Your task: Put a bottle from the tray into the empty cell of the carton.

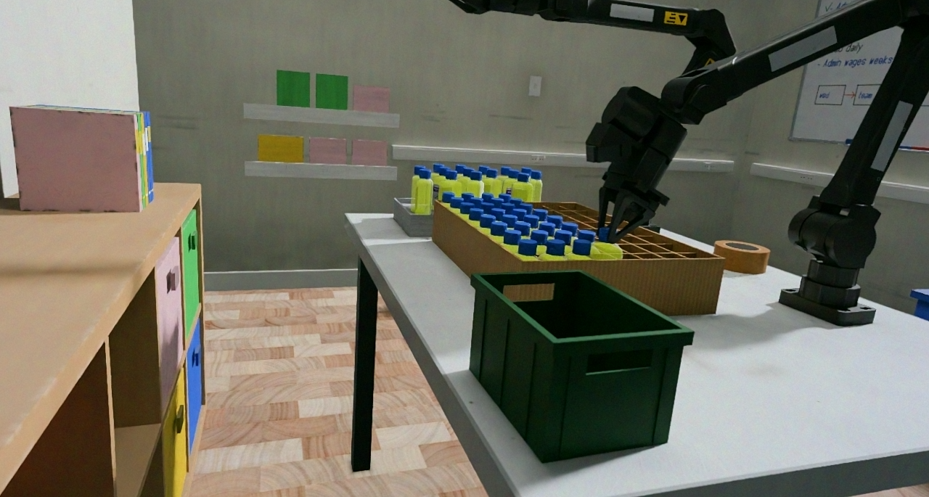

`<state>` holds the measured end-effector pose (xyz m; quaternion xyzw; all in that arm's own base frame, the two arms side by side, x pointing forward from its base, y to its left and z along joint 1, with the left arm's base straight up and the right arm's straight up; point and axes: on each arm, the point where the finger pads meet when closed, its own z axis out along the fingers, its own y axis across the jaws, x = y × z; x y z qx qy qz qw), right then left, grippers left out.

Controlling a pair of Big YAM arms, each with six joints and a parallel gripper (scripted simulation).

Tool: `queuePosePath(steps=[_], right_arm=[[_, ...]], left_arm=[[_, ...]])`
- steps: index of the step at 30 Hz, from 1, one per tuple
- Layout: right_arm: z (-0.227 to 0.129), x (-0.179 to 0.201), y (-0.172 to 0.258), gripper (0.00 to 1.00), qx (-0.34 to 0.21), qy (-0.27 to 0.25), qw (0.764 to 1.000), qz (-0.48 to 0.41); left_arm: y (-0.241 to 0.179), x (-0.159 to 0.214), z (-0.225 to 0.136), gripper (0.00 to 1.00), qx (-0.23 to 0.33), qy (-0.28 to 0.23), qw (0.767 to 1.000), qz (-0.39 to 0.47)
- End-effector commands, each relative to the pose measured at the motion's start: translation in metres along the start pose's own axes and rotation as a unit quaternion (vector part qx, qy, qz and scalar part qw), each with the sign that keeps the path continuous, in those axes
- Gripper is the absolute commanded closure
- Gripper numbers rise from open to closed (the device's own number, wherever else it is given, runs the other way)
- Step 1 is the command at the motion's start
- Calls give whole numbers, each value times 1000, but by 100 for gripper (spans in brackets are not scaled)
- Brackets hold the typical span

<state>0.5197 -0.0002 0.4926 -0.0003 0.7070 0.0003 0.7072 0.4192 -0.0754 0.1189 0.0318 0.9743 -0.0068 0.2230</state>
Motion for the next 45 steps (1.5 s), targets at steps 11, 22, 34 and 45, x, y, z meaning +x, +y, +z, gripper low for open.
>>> queuePosePath(steps=[11,22,34,45], right_arm=[[-7,-9,-6,58,7,-12,1000,7],[-7,-9,-6,58,7,-12,1000,7],[-7,-9,-6,58,7,-12,1000,7],[-7,-9,-6,58,7,-12,1000,7]], left_arm=[[4,-2,12,71,-1,-15,1000,-5],[4,-7,14,71,-1,-17,1000,-4],[1,-32,2,58,3,-47,999,-6],[1,-30,2,58,2,-44,999,-6]])
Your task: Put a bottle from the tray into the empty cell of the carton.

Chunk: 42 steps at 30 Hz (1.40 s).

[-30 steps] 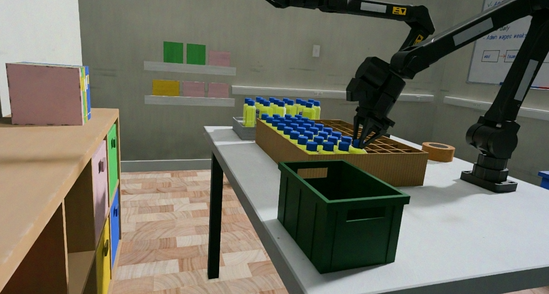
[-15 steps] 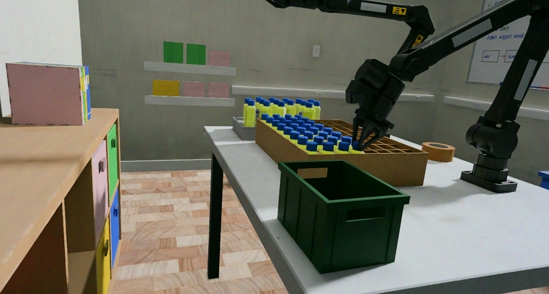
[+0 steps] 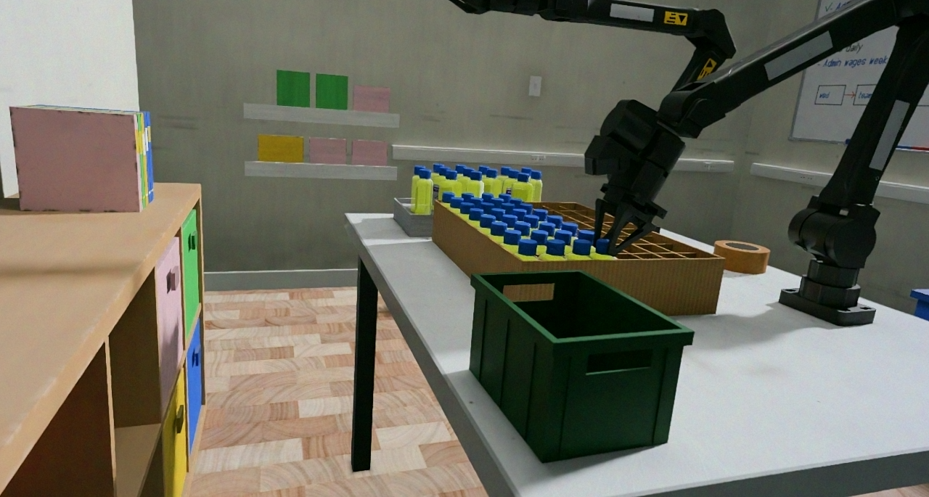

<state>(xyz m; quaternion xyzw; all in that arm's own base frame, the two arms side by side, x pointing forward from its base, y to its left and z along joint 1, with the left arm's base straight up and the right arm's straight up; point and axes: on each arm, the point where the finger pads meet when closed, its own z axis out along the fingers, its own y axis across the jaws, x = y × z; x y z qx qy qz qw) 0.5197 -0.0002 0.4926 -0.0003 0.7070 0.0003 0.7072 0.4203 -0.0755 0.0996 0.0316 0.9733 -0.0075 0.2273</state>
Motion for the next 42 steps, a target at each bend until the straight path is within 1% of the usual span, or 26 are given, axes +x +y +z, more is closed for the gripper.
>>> queuePosePath(steps=[1,2,4,5,6,8,11,12,13,18,19,21,22,23,26,27,29,30,31,32,33,36,38,39,40,42], right_arm=[[-7,-9,-6,58,7,-12,1000,7],[-7,-9,-6,58,7,-12,1000,7],[-7,-9,-6,58,7,-12,1000,7],[-7,-9,-6,58,7,-12,1000,7],[-7,-9,-6,58,7,-12,1000,7],[-7,-9,-6,58,7,-12,1000,7],[-7,-9,-6,58,7,-12,1000,7],[-7,-9,-6,58,7,-12,1000,7],[-7,-9,-6,58,7,-12,1000,7],[-7,-9,-6,58,7,-12,1000,7],[-7,-9,-6,58,7,-12,1000,7],[-7,-9,-6,58,7,-12,1000,7],[-7,-9,-6,58,7,-12,1000,7],[-7,-9,-6,58,7,-12,1000,7],[-7,-9,-6,58,7,-12,1000,7],[-7,-9,-6,58,7,-12,1000,7],[-7,-9,-6,58,7,-12,1000,7],[-7,-9,-6,58,7,-12,1000,7],[-7,-9,-6,58,7,-12,1000,7],[-7,-9,-6,58,7,-12,1000,7],[-7,-9,-6,58,7,-12,1000,7],[-7,-9,-6,58,7,-12,1000,7],[-7,-9,-6,58,7,-12,1000,7],[-7,-9,-6,58,7,-12,1000,7],[-7,-9,-6,58,7,-12,1000,7],[-7,-9,-6,58,7,-12,1000,7]], left_arm=[[1,-38,-16,58,2,-39,999,-6],[1,-48,-30,58,3,-50,999,-7],[1,-48,-30,58,3,-50,999,-7],[2,-40,-26,58,2,-39,999,-6],[1,-50,-35,58,3,-51,999,-7],[1,-50,-36,58,3,-48,999,-6],[1,-40,-17,58,0,-25,1000,-5],[2,-29,-12,58,-1,-15,1000,-4],[1,-54,-46,58,3,-49,999,-6],[1,-64,-69,58,3,-47,999,-6],[1,-64,-63,58,3,-45,999,-6],[1,-64,-63,58,3,-45,999,-6],[2,-60,-64,58,1,-33,999,-6],[2,-65,-78,58,3,-46,999,-6],[2,-69,-91,58,3,-46,999,-6],[2,-68,-82,58,2,-41,999,-6],[3,-46,-57,58,-2,-8,1000,-4],[4,-37,-53,58,-3,1,1000,-4],[4,-38,-53,58,-3,-1,1000,-4],[3,-41,-53,58,-2,-8,1000,-4],[6,-91,-100,58,4,-87,996,-11],[10,-113,-112,58,6,-128,992,-10],[10,-113,-112,58,6,-128,992,-10],[13,-119,-103,58,5,-132,991,-10],[16,-131,-111,58,5,-154,988,-11],[20,-150,-113,58,6,-187,982,-11]])
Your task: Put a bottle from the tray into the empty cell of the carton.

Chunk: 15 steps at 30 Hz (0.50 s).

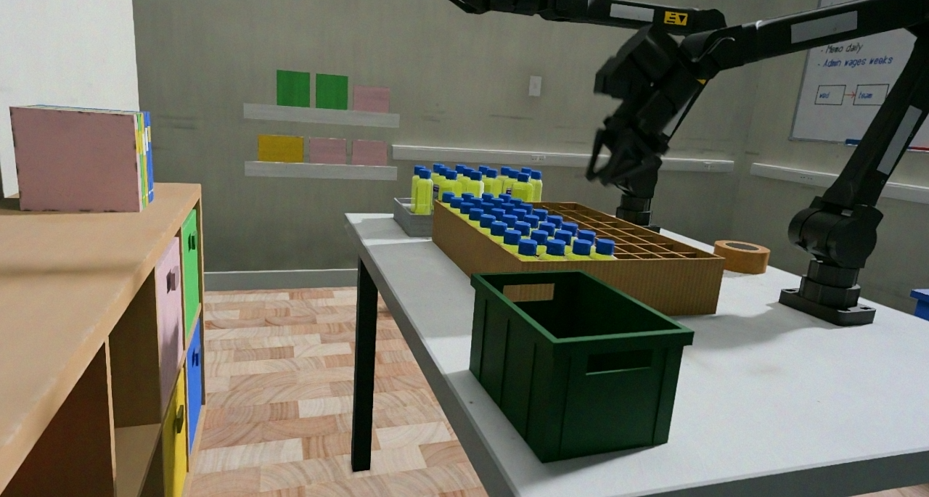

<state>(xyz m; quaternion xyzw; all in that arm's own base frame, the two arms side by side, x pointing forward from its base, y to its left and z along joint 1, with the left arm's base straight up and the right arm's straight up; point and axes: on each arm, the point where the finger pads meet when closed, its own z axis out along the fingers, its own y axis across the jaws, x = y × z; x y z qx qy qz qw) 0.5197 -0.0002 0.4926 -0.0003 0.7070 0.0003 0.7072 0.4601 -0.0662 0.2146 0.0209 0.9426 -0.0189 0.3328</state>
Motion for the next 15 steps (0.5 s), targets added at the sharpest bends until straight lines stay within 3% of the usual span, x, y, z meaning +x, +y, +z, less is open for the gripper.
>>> queuePosePath(steps=[1,2,4,11,13,15], right_arm=[[-7,-9,-6,58,7,-12,1000,7],[-7,-9,-6,58,7,-12,1000,7],[-7,-9,-6,58,7,-12,1000,7],[-7,-9,-6,58,7,-12,1000,7],[-7,-9,-6,58,7,-12,1000,7],[-7,-9,-6,58,7,-12,1000,7]], left_arm=[[9,-78,-16,58,2,-95,995,0],[12,-102,-50,58,3,-146,989,-2],[18,-122,-65,58,2,-193,981,-3],[43,-199,-117,58,-11,-323,946,-2],[43,-199,-117,58,-11,-323,946,-2],[49,-221,-168,58,-16,-383,924,0]])
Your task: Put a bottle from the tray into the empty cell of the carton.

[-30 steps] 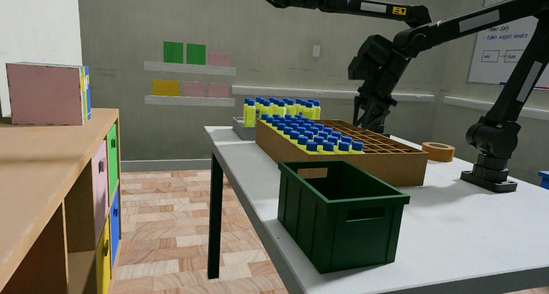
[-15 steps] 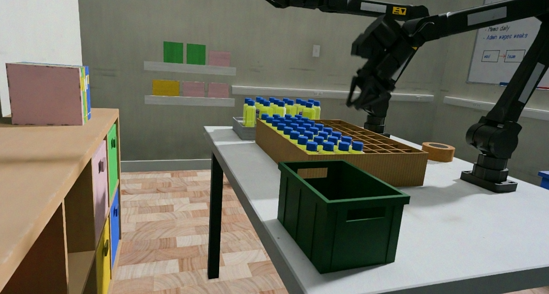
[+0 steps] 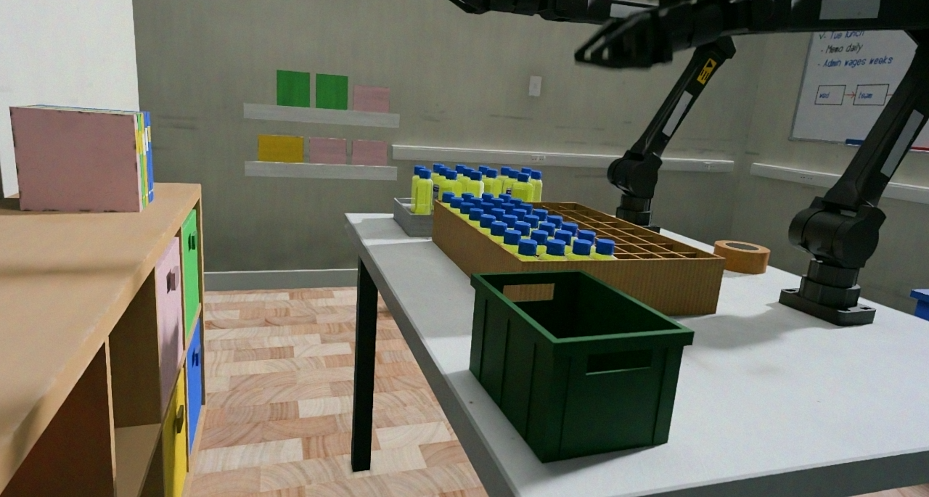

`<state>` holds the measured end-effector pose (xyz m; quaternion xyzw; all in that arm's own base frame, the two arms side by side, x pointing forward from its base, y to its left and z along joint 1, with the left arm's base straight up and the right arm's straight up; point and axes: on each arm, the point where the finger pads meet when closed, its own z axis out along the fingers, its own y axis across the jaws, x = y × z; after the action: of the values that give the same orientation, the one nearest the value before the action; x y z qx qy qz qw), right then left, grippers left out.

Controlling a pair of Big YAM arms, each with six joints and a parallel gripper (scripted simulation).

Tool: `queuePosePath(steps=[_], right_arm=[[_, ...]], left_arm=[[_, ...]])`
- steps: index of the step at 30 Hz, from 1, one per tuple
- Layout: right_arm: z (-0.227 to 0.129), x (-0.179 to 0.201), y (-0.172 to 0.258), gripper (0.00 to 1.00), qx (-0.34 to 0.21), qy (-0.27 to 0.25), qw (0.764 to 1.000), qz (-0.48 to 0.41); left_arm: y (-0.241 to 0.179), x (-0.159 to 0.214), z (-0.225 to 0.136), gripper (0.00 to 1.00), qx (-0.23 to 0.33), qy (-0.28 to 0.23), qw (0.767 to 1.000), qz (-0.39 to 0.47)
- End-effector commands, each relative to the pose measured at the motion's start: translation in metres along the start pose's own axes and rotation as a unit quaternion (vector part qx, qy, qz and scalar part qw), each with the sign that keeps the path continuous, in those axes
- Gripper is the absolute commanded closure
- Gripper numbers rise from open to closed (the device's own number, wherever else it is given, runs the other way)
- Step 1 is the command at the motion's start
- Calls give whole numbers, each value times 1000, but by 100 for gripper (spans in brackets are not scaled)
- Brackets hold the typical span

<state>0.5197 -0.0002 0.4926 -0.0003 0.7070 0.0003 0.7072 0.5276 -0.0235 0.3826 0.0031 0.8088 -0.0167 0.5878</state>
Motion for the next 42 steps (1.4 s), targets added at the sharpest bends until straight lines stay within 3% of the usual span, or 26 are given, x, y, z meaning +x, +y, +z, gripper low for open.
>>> queuePosePath(steps=[1,5,8,9,10,11,12,15,17,18,20,21,32,33,34,42], right_arm=[[-7,-9,-6,58,7,-12,1000,7],[-7,-9,-6,58,7,-12,1000,7],[-7,-9,-6,58,7,-12,1000,7],[-7,-9,-6,58,7,-12,1000,7],[-7,-9,-6,58,7,-12,1000,7],[-7,-9,-6,58,7,-12,1000,7],[-7,-9,-6,58,7,-12,1000,7],[-7,-9,-6,58,7,-12,1000,7],[-7,-9,-6,58,7,-12,1000,7],[-7,-9,-6,58,7,-12,1000,7],[-7,-9,-6,58,7,-12,1000,7],[-7,-9,-6,58,7,-12,1000,7],[-7,-9,-6,58,7,-12,1000,7],[-7,-9,-6,58,7,-12,1000,7],[-7,-9,-6,58,7,-12,1000,7],[-7,-9,-6,58,7,-12,1000,7]], left_arm=[[8,-105,-35,58,-4,-125,992,8],[22,-150,-50,58,-15,-192,981,16],[26,-145,-37,58,-17,-190,981,17],[23,-124,-27,58,-13,-168,986,16],[21,-124,-31,58,-13,-167,986,10],[24,-161,-60,58,-16,-206,978,6],[26,-175,-79,58,-19,-227,974,6],[23,-173,-79,58,-16,-224,974,6],[23,-159,-54,58,-15,-203,979,8],[17,-130,-43,58,-11,-179,984,9],[17,-128,-42,58,-10,-177,984,9],[15,-98,-32,58,-9,-152,988,11],[16,-110,-47,58,-11,-168,986,14],[18,-124,-52,58,-13,-180,984,12],[15,-107,-49,58,-10,-168,986,14],[13,-110,-51,58,-9,-172,985,15]])
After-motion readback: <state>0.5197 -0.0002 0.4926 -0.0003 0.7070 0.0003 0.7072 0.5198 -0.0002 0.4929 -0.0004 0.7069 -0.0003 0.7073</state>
